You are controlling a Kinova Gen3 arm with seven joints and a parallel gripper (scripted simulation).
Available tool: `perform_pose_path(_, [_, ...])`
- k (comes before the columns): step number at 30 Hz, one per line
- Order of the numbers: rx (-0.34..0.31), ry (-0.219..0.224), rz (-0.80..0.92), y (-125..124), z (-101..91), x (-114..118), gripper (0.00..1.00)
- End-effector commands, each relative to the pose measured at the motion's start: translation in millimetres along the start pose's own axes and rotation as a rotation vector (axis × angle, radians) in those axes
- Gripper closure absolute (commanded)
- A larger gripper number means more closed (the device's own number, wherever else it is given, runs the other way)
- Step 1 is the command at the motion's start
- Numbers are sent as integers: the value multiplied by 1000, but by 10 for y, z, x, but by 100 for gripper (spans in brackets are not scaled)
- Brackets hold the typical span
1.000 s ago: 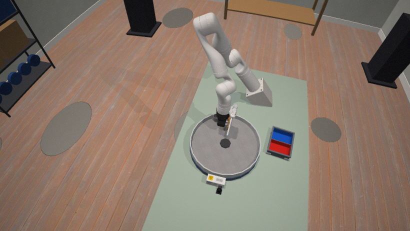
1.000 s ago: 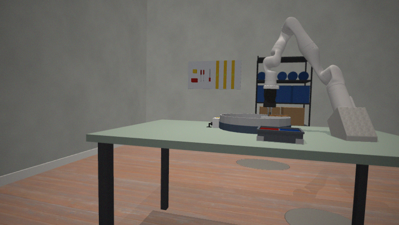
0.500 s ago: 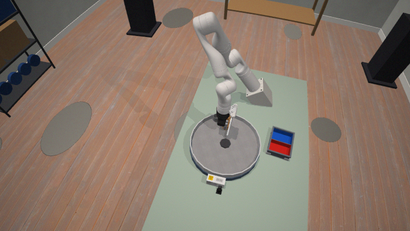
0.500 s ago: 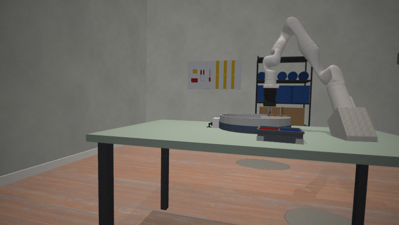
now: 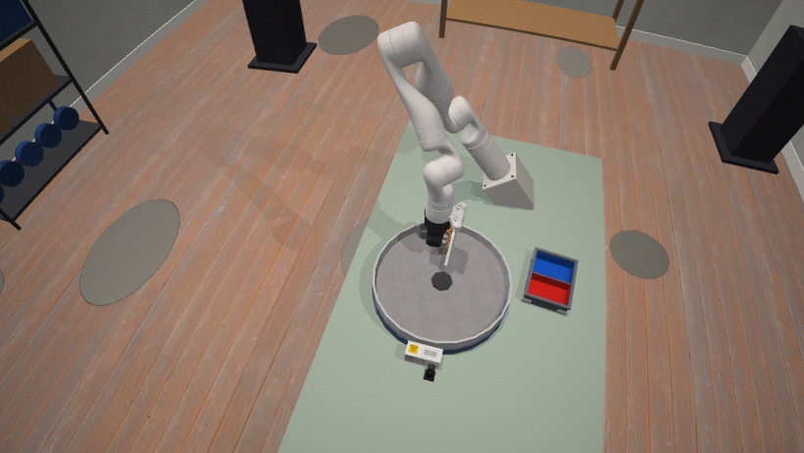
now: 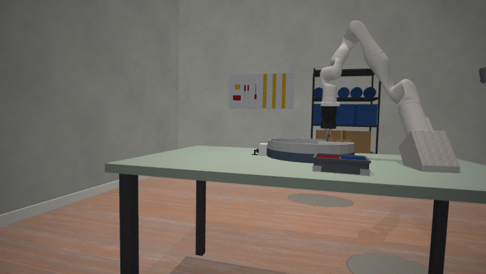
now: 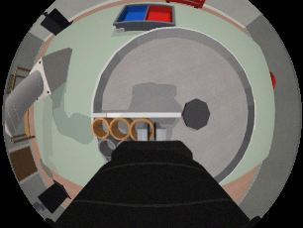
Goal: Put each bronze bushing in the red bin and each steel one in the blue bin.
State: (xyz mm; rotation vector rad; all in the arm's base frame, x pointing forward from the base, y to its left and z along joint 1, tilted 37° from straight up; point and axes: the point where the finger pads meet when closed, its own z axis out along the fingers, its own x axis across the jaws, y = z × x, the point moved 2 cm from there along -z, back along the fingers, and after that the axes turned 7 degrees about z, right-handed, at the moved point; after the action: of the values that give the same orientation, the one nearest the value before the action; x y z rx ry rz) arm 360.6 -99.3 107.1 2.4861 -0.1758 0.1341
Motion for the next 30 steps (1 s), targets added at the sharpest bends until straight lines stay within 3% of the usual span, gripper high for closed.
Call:
perform_pose_path(1, [1,2,0,-3,-17,4,100])
perform_pose_path(30, [1,2,0,-3,-106,3,100])
